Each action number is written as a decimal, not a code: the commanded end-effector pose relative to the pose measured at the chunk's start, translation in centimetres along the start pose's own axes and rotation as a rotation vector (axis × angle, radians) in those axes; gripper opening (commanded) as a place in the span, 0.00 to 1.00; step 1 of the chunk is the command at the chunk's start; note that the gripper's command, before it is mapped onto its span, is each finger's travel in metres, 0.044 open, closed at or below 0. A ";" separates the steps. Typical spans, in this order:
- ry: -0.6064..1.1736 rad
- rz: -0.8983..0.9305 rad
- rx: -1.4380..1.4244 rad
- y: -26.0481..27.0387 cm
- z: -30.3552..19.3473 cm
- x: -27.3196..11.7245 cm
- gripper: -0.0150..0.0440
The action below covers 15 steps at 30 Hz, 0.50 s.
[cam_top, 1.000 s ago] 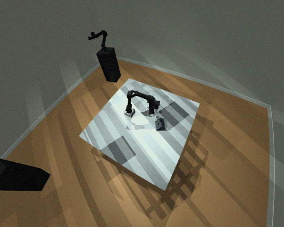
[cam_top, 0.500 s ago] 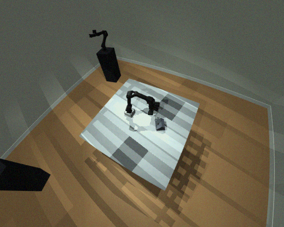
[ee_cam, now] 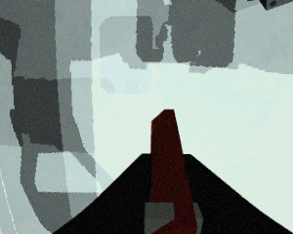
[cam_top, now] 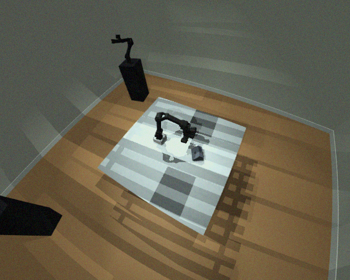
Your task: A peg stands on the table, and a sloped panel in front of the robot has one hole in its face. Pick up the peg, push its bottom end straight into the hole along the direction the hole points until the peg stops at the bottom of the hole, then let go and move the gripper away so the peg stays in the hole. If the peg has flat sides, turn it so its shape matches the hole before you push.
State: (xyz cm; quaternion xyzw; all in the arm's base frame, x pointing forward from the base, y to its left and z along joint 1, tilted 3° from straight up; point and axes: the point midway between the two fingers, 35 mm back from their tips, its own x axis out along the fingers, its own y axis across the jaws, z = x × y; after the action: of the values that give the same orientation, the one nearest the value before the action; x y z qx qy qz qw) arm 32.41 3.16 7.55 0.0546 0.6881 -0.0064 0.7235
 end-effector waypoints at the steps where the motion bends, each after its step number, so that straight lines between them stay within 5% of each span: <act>1: -0.010 0.016 0.055 -0.2 0.0 0.0 0.25; 15: -0.037 0.056 0.234 -1.0 0.4 0.0 0.25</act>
State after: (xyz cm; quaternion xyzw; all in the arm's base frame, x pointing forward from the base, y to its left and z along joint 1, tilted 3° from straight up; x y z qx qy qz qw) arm 32.77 2.22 7.46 0.1382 0.6720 -0.0582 0.7252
